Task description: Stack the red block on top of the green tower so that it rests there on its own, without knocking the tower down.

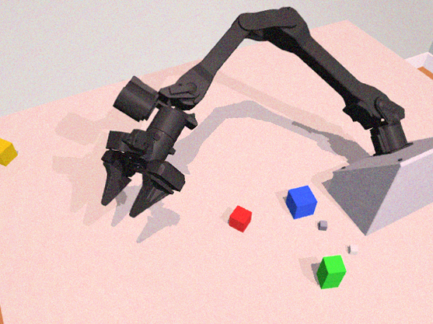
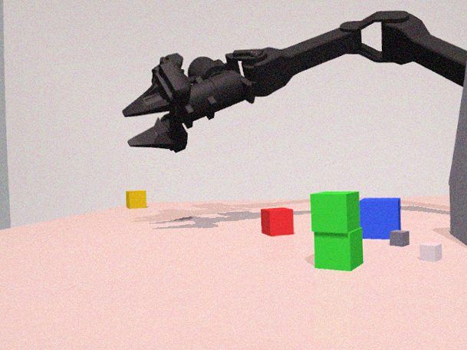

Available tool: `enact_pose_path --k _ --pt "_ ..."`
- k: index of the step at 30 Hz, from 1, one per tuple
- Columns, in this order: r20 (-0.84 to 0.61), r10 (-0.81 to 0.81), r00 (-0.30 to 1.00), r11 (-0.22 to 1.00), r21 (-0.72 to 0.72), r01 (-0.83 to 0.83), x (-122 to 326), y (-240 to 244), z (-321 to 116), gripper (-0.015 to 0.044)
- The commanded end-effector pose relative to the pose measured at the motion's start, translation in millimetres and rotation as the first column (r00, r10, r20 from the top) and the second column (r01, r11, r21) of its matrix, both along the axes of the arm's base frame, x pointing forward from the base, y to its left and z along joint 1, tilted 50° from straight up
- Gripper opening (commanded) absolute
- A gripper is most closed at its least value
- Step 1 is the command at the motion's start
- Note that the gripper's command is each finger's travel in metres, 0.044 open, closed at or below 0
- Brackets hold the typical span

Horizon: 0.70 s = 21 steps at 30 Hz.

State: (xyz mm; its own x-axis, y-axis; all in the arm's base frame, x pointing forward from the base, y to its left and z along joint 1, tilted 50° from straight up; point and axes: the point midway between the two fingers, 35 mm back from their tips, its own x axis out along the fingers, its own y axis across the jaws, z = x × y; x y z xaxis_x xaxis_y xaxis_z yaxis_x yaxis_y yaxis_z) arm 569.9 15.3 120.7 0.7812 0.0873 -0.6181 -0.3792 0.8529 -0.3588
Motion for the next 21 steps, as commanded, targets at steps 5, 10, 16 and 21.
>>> enact_pose_path --k 5,10,16,21 --pt "-0.426 -0.29 0.857 0.943 -0.282 0.179 -90.5 8.6 -82.4 0.044" --pt "-0.505 -0.441 0.742 0.847 -0.508 0.157 -142.5 4.2 -91.6 0.044" --pt "-0.48 -0.579 0.659 0.669 -0.742 0.047 -192.1 -4.2 -77.6 0.044" --pt "-0.448 -0.615 0.649 0.582 -0.813 -0.01 -206.5 -7.0 -66.8 0.044"
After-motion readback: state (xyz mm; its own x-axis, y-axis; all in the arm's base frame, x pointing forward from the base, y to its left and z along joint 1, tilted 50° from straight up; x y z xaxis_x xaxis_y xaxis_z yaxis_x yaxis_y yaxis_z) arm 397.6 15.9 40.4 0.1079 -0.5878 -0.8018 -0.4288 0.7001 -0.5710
